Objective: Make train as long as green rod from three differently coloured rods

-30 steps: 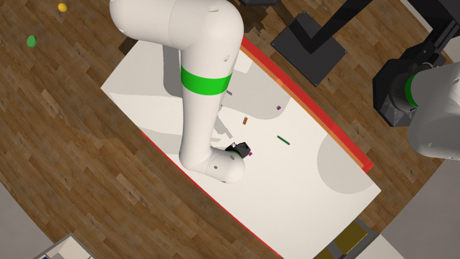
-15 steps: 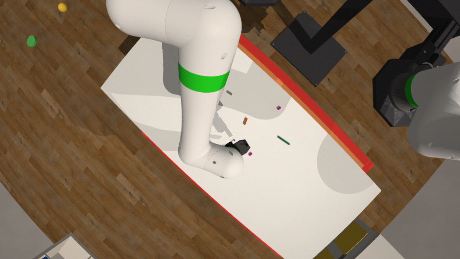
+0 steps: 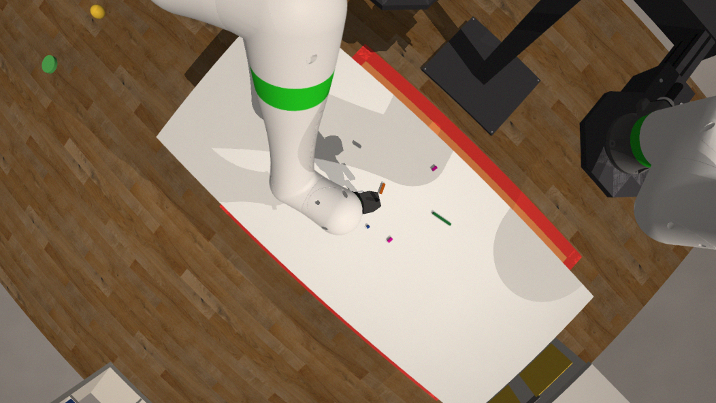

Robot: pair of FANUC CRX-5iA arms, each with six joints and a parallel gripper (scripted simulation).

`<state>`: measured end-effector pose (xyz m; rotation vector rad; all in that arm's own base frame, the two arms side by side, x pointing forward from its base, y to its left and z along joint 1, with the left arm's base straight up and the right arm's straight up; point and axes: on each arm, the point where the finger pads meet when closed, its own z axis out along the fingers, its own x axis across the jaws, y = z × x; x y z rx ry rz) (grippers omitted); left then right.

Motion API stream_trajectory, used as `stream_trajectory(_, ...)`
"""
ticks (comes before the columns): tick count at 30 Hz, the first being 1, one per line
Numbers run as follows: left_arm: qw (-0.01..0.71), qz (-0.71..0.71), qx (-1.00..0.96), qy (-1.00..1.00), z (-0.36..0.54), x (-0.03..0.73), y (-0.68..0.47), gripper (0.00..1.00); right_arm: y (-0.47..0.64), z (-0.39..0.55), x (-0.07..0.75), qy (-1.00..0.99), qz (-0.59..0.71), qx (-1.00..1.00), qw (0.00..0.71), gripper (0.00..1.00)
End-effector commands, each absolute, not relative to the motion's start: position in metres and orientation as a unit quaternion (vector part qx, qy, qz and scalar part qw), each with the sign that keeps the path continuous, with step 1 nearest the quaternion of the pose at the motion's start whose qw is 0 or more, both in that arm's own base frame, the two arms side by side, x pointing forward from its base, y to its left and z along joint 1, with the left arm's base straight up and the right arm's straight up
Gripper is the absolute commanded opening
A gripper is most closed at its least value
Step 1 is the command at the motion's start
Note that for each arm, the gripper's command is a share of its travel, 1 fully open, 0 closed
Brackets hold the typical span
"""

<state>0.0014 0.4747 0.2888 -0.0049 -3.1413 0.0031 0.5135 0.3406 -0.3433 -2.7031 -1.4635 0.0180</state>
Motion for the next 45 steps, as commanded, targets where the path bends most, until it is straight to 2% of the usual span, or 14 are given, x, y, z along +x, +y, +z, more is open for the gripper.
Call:
stream_trajectory(1, 0.0, 0.0, -0.002, -1.0, 0.29, 0.002, 0.475, 1.0, 0.32, -0.346, 0.498, -0.407, 0.0, -0.914, 0.002, 1.0)
stream_trajectory(34, 0.0, 0.0, -0.002, -1.0, 0.29, 0.002, 0.475, 1.0, 0.186, -0.337, 0.384, -0.102, 0.0, -0.995, 0.001, 1.0)
stream_trajectory(35, 0.0, 0.0, -0.002, -1.0, 0.29, 0.002, 0.475, 1.0, 0.186, -0.337, 0.384, -0.102, 0.0, -0.995, 0.001, 0.54)
stream_trajectory(45, 0.0, 0.0, -0.002, -1.0, 0.29, 0.002, 0.475, 1.0, 0.186, -0.337, 0.384, -0.102, 0.0, -0.995, 0.001, 0.54)
